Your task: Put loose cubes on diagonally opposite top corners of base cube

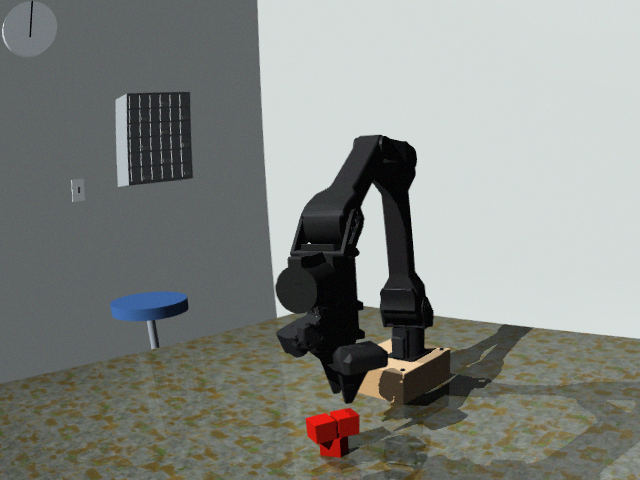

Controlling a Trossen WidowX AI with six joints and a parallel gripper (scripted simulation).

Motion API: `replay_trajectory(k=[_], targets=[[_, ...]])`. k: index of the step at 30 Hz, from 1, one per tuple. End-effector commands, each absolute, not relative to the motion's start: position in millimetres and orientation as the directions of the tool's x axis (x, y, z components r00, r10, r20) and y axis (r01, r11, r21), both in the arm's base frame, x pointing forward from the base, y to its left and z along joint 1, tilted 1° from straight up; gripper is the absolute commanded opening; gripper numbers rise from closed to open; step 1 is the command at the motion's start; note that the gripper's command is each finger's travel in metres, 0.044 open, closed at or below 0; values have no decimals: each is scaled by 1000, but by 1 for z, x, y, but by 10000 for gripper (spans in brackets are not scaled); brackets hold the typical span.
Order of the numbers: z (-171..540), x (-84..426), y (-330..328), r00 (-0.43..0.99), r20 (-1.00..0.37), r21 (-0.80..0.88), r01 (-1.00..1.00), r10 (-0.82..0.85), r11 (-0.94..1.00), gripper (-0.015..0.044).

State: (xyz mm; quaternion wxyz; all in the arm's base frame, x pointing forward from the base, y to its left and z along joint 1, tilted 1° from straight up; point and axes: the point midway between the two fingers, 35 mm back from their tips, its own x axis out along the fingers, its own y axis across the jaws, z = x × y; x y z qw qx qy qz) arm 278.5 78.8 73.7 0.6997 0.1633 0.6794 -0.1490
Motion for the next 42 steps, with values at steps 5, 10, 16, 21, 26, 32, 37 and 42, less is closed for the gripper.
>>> replay_trajectory(k=[5, 10, 16, 21, 26, 32, 37, 42], targets=[[87, 280, 79, 40, -999, 31, 430, 16, 902, 205], [93, 280, 79, 40, -999, 31, 430, 16, 902, 205], [99, 279, 79, 40, -999, 31, 430, 16, 902, 205], [99, 279, 79, 40, -999, 31, 430, 16, 902, 205], [104, 278, 79, 36, -999, 28, 431, 14, 902, 336], [108, 278, 78, 36, -999, 28, 431, 14, 902, 400], [105, 276, 87, 31, -999, 27, 431, 14, 902, 400], [108, 263, 155, 30, -999, 31, 431, 20, 902, 400]])
